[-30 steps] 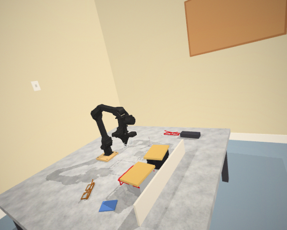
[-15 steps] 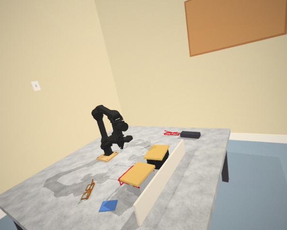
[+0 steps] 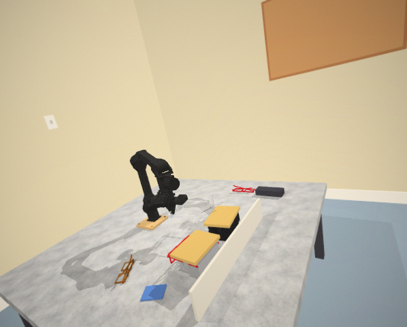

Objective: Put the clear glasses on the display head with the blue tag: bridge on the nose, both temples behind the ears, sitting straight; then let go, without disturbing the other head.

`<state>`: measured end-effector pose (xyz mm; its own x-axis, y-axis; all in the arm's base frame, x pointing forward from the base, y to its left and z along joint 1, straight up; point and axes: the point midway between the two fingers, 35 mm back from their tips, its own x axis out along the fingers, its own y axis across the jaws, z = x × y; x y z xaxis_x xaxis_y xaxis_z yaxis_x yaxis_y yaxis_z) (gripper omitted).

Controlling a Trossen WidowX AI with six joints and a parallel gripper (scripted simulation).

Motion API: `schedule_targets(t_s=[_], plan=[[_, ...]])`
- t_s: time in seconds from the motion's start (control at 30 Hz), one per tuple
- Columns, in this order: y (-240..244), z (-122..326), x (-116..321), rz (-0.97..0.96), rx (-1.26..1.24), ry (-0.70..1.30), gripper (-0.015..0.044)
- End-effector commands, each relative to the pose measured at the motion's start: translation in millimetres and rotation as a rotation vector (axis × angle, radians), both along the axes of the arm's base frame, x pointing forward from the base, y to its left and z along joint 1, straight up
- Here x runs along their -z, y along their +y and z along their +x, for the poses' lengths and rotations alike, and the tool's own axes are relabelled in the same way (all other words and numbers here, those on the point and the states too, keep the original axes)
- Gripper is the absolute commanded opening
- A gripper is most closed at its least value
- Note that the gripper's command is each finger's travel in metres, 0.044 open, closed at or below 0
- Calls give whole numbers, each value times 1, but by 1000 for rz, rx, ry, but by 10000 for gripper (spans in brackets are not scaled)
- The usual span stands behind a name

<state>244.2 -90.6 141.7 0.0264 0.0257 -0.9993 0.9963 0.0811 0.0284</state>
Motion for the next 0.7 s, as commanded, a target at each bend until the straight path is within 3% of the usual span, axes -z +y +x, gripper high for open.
schedule_targets(t_s=[0.0,0.67], plan=[[0,0,6,-9,-3,13,0],[0,1,22,-21,-3,12,0]])
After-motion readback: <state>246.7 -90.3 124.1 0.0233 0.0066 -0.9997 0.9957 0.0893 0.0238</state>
